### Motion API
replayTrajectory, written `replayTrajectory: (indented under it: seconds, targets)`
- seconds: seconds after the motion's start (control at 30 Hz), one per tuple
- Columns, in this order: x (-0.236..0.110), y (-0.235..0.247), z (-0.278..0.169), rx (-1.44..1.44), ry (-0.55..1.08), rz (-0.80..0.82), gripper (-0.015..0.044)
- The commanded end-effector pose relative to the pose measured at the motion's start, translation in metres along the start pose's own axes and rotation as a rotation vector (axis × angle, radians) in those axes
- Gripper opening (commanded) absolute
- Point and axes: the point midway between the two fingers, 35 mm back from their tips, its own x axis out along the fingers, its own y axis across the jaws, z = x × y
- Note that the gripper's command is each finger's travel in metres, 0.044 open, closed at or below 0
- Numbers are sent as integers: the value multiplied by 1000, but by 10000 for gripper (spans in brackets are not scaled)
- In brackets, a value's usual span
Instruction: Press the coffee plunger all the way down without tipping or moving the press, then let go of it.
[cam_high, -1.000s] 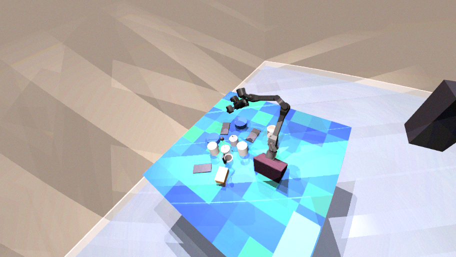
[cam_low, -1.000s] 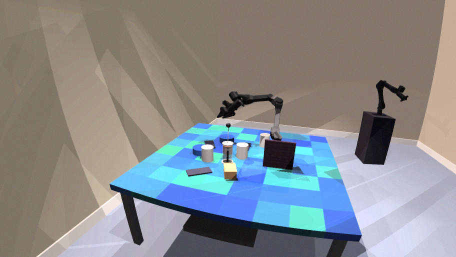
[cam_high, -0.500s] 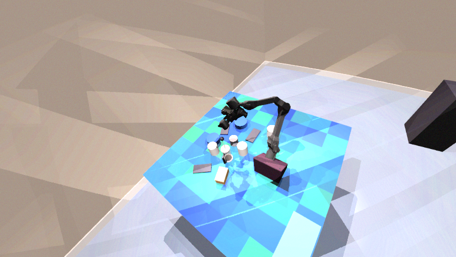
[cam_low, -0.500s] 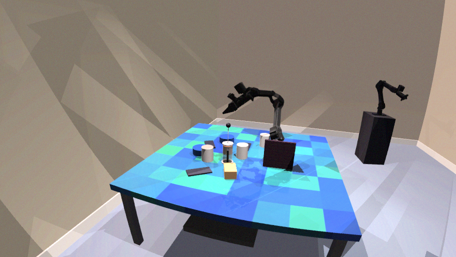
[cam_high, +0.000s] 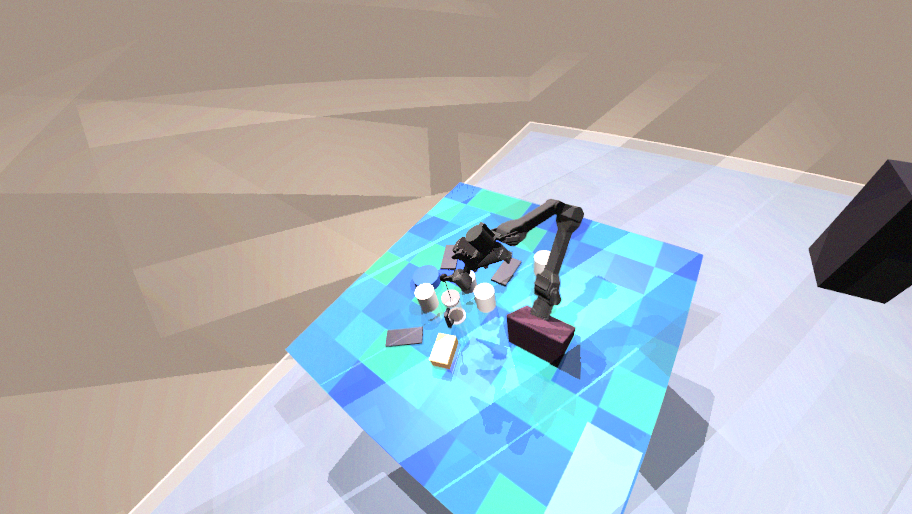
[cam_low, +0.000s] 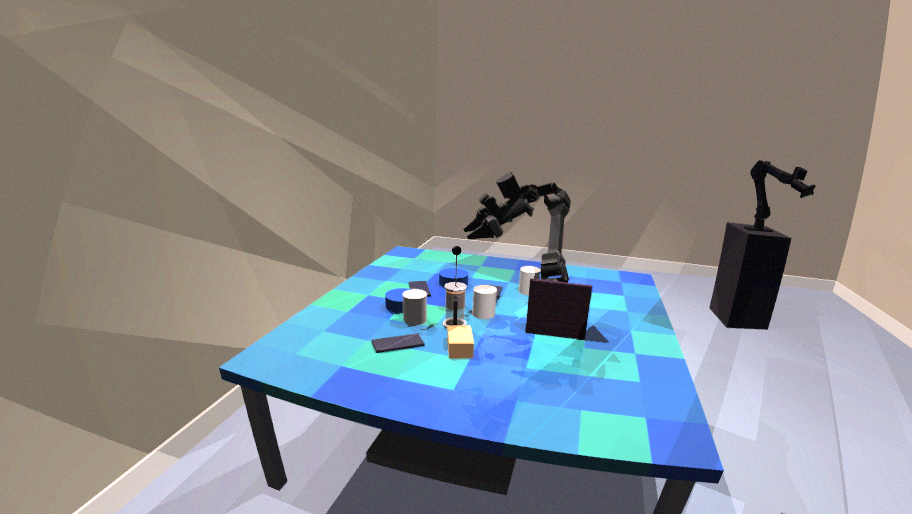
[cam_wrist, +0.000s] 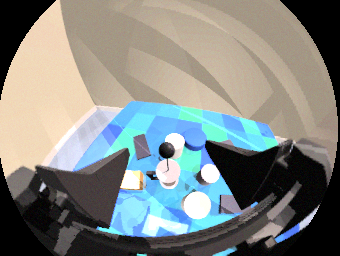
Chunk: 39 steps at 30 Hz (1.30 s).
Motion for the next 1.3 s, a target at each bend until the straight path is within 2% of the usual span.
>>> replayTrajectory:
  seconds: [0.0, 1.1, 1.27]
  targets:
    - [13, 0, -27, -15, 6, -6, 440]
    - [55, -1, -27, -14, 4, -7, 440]
    - [55, -1, -27, -14, 4, -7, 309]
